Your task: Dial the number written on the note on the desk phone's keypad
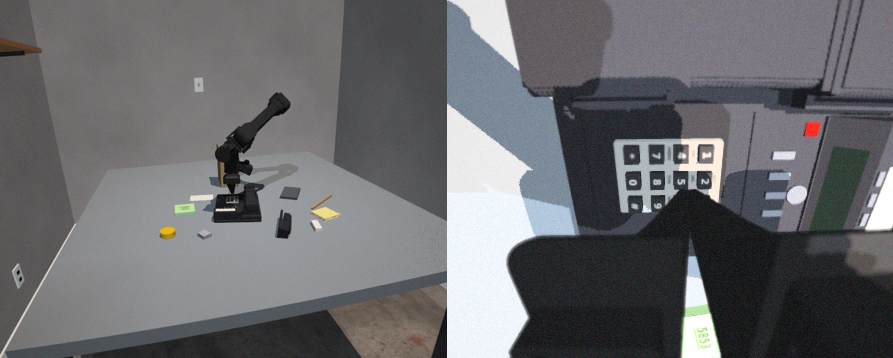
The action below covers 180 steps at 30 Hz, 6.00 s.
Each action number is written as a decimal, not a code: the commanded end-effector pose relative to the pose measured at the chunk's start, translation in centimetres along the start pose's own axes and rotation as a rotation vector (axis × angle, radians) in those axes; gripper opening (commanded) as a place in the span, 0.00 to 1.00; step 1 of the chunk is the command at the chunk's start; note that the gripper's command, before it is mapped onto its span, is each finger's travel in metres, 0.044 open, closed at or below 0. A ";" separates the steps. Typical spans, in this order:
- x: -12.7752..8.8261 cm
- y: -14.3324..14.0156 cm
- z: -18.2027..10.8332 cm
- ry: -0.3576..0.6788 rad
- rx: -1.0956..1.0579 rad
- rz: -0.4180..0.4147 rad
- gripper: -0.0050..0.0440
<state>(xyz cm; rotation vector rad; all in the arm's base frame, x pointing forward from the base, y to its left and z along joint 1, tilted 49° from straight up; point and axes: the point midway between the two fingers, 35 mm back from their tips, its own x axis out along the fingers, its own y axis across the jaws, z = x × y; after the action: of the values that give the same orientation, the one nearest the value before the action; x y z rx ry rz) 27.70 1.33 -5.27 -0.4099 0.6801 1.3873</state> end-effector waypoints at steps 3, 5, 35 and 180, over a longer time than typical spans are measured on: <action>0.9 0.1 -0.2 0.003 0.004 0.009 0.00; 1.0 0.1 -0.2 0.003 0.004 0.009 0.00; 2.7 0.1 -0.2 0.003 0.004 0.009 0.00; -0.1 1.6 -0.2 0.003 0.004 0.009 0.00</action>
<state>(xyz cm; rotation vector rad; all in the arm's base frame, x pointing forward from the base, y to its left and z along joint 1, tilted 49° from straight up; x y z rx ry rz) 25.92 1.91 -5.57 -0.3928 0.6892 1.3911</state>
